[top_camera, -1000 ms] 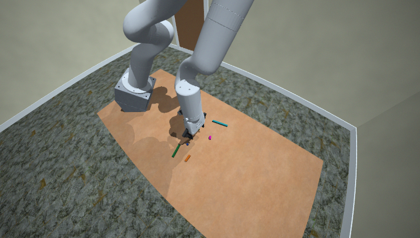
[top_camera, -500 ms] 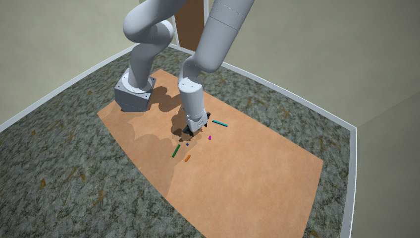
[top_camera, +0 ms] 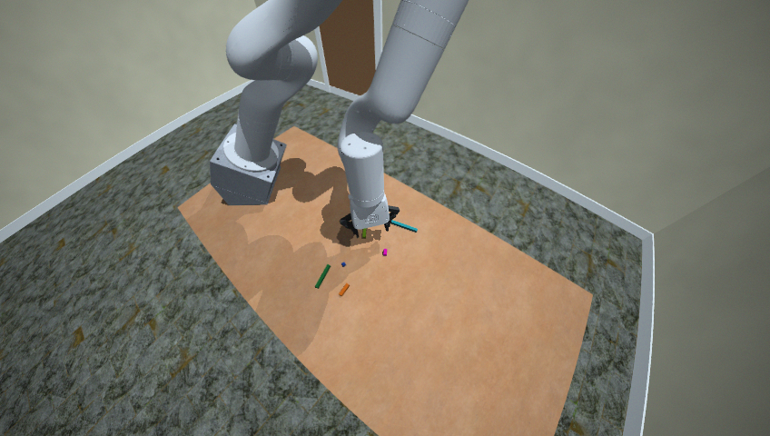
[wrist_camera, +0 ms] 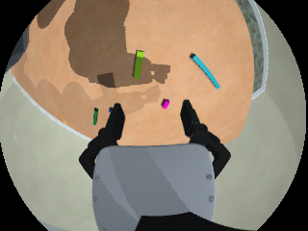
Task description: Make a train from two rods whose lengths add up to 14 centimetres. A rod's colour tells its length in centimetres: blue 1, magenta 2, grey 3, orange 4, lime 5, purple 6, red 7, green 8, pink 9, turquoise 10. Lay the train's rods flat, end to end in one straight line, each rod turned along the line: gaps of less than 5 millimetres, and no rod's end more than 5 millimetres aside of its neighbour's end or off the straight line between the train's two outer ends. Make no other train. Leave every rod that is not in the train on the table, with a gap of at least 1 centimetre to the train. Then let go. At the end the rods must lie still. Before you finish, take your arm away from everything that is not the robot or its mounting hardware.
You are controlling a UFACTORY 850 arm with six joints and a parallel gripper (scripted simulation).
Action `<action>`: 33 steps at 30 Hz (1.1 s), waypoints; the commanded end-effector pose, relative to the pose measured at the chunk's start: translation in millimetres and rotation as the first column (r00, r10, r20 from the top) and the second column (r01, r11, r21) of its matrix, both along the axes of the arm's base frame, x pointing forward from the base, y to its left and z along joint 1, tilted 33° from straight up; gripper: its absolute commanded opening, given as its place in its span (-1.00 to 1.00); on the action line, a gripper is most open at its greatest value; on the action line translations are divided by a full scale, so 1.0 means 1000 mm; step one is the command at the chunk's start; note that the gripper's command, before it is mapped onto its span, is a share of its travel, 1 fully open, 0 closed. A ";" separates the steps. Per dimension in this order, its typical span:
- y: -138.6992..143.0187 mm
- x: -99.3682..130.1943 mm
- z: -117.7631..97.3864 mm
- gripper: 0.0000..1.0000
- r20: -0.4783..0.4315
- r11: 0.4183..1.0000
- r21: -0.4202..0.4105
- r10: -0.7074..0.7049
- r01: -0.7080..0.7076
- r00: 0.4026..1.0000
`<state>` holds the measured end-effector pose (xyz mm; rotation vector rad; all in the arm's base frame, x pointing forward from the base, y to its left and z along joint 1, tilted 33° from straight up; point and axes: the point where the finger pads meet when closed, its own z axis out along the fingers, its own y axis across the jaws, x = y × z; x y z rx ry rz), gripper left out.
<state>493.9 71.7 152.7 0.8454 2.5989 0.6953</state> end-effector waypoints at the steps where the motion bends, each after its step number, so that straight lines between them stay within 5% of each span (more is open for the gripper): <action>1: 0.009 -0.001 0.004 1.00 -0.071 0.993 0.055 -0.099 0.103 0.993; 19: 0.047 -0.008 0.016 1.00 -0.308 0.820 0.198 -0.467 0.536 0.829; 25: 0.062 -0.012 0.021 1.00 -0.413 0.693 0.220 -0.572 0.687 0.709; 33: 0.064 -0.013 0.022 1.00 -0.428 0.672 0.221 -0.584 0.707 0.689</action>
